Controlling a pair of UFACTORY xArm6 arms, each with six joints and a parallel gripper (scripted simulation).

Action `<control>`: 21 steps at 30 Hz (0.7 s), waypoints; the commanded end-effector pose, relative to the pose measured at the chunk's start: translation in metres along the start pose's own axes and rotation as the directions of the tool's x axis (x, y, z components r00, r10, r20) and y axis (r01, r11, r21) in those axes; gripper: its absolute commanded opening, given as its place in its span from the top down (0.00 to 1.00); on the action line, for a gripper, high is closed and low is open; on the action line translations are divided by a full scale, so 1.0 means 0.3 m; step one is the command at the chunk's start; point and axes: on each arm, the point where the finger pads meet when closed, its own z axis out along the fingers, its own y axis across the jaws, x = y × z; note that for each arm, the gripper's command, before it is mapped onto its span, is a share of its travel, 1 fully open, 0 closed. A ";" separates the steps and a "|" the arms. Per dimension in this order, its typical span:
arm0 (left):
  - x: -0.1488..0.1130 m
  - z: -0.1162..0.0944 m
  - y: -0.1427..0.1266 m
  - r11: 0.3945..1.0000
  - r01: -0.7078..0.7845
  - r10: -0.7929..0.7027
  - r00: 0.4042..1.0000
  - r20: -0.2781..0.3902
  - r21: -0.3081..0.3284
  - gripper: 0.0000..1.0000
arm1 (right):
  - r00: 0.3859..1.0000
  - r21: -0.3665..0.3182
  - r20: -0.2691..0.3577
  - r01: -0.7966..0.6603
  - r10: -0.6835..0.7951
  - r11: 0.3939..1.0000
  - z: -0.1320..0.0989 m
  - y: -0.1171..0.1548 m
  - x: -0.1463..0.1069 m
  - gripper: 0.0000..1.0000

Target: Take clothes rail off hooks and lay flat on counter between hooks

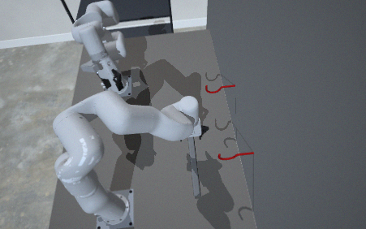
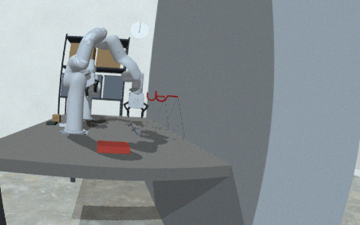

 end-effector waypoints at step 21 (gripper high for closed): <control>0.001 -0.002 -0.001 1.000 0.000 0.000 1.000 -0.001 0.001 0.00 | 1.000 -0.002 -0.002 0.000 0.000 1.000 -0.133 0.002 0.002 0.00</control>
